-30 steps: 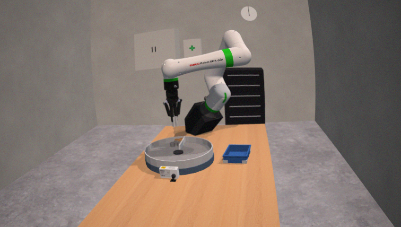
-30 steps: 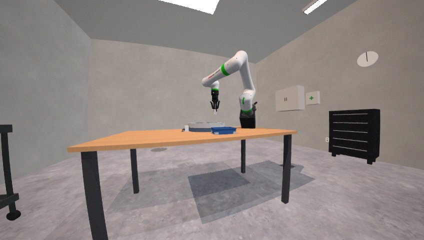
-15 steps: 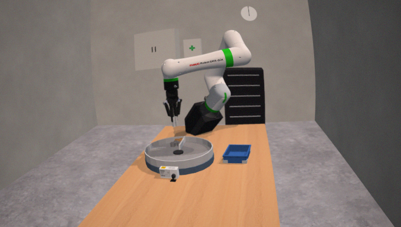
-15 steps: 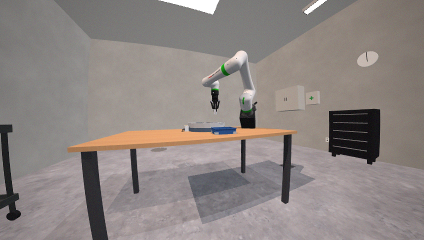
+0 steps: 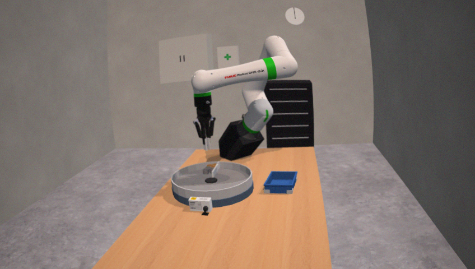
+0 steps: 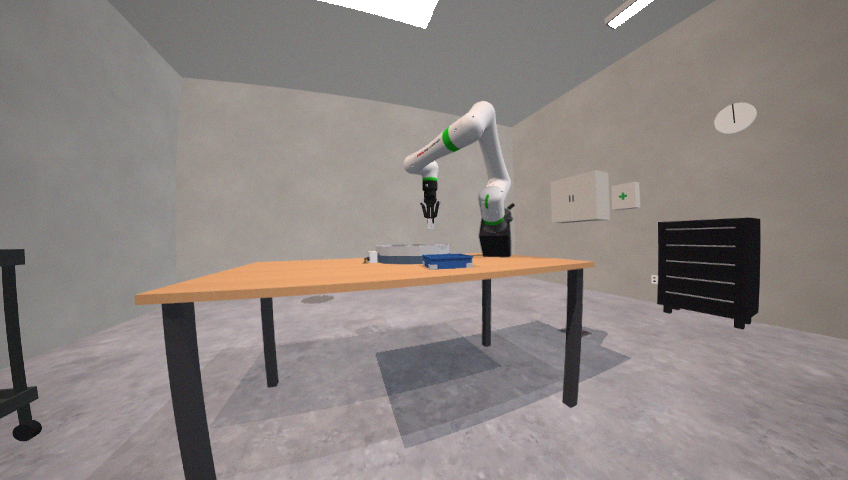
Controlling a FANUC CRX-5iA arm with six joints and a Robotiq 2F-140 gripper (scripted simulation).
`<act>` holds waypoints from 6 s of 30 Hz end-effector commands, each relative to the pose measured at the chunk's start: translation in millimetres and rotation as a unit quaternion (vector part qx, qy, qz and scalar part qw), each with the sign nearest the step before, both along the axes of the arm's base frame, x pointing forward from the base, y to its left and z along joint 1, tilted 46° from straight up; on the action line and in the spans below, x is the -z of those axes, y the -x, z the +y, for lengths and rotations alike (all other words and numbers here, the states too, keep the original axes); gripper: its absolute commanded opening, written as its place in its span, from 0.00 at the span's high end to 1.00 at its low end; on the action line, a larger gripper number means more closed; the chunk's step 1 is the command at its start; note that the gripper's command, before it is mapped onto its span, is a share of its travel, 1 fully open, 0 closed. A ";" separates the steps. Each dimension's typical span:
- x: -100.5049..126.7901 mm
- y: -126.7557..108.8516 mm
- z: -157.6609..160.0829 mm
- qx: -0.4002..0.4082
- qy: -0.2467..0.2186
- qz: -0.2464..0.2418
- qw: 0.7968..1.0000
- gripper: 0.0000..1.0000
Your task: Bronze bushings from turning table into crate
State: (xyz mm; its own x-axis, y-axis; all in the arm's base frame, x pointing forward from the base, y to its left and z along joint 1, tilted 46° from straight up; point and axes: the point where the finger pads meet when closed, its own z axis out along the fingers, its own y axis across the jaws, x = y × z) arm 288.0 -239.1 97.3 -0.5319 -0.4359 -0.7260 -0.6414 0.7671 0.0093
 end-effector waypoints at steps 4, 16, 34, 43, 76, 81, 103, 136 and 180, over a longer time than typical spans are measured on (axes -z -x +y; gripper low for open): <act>-0.1 0.1 -0.2 0.000 0.000 0.000 1.000 0.91; -0.1 0.1 -0.2 0.000 0.000 0.000 1.000 0.91; -0.1 0.1 -0.2 0.000 0.000 0.000 1.000 0.91; -0.1 0.1 -0.2 0.000 0.000 0.000 1.000 0.91; 13.4 -3.3 1.6 0.019 0.021 0.073 0.997 0.94; 27.8 -6.2 6.2 0.035 0.038 0.152 0.987 0.94; 68.2 -13.1 20.6 0.081 0.086 0.369 0.922 0.94; 68.2 -13.1 20.6 0.081 0.086 0.369 0.922 0.94; 67.1 -12.9 22.6 0.079 0.081 0.371 0.922 0.94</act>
